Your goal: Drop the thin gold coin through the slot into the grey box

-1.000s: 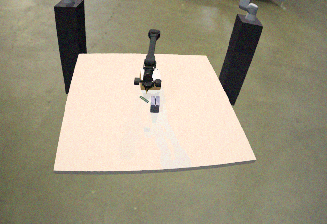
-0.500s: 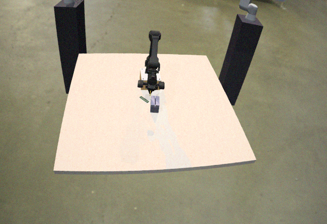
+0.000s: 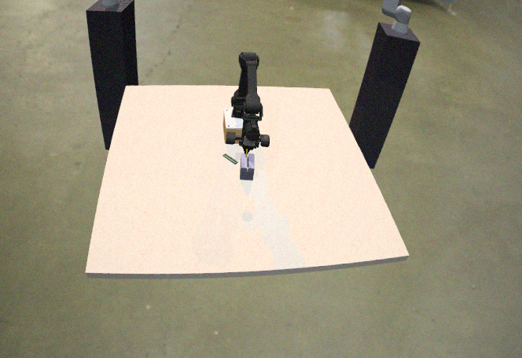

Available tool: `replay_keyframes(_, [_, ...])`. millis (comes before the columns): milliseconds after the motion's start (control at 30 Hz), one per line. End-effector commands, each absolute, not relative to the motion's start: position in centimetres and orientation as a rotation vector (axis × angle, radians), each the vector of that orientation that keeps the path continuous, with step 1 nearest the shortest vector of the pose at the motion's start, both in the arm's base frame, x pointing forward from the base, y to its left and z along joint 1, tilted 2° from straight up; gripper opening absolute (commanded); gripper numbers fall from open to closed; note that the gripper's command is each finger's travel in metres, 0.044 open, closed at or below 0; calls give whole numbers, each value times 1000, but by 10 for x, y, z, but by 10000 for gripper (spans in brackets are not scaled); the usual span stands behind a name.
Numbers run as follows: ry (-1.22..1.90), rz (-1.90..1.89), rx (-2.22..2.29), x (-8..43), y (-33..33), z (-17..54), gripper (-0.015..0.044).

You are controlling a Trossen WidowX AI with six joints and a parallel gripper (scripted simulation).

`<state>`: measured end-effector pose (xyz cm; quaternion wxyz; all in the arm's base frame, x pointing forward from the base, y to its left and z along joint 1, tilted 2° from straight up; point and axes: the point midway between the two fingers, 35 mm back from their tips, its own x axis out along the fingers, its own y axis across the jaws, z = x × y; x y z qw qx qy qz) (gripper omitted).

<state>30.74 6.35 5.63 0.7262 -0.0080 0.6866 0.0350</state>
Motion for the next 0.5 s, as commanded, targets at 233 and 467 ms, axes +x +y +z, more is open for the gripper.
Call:
replay_keyframes(233, [1513, 78, -18, 313, 74, 56, 0])
replay_keyframes(467, [1513, 80, -18, 313, 74, 56, 0])
